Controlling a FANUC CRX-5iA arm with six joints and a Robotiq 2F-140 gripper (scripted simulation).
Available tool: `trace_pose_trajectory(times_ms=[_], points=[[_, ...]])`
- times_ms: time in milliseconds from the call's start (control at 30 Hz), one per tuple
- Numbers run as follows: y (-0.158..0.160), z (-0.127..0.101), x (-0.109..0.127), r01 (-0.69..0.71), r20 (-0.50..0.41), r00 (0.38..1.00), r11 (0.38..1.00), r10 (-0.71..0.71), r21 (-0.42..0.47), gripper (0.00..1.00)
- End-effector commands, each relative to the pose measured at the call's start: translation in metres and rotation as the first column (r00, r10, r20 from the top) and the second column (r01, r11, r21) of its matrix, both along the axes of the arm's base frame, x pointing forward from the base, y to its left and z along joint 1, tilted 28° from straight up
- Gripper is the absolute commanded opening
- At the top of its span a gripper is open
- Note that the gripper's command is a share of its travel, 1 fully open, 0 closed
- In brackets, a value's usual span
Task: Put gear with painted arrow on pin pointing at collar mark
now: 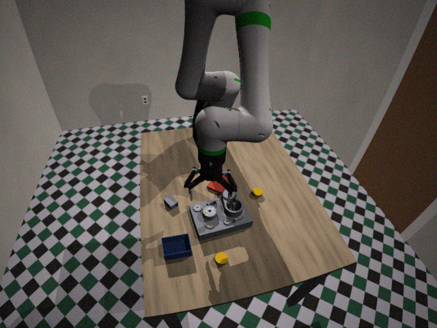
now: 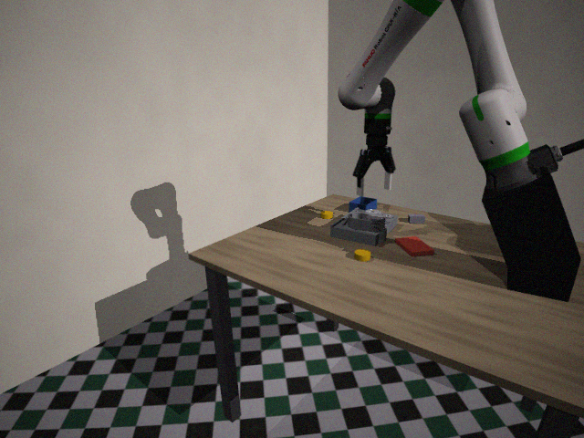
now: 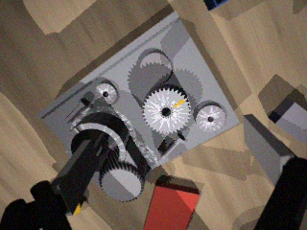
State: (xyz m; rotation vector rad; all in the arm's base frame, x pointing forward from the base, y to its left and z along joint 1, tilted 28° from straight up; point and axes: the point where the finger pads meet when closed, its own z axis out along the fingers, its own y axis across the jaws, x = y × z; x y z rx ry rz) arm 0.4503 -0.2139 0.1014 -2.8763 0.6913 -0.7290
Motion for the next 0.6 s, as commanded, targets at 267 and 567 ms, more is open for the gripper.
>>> trace_pose_trajectory(times_ms=[267, 567], points=[[-0.0003, 0.0002, 0.0001, 0.488, -0.059, 0.869, 0.832, -0.491, 0.265, 1.00], [-0.0003, 0.0002, 0.0001, 0.744, -0.180, 0.633, 0.528, -0.753, 0.409, 1.00]])
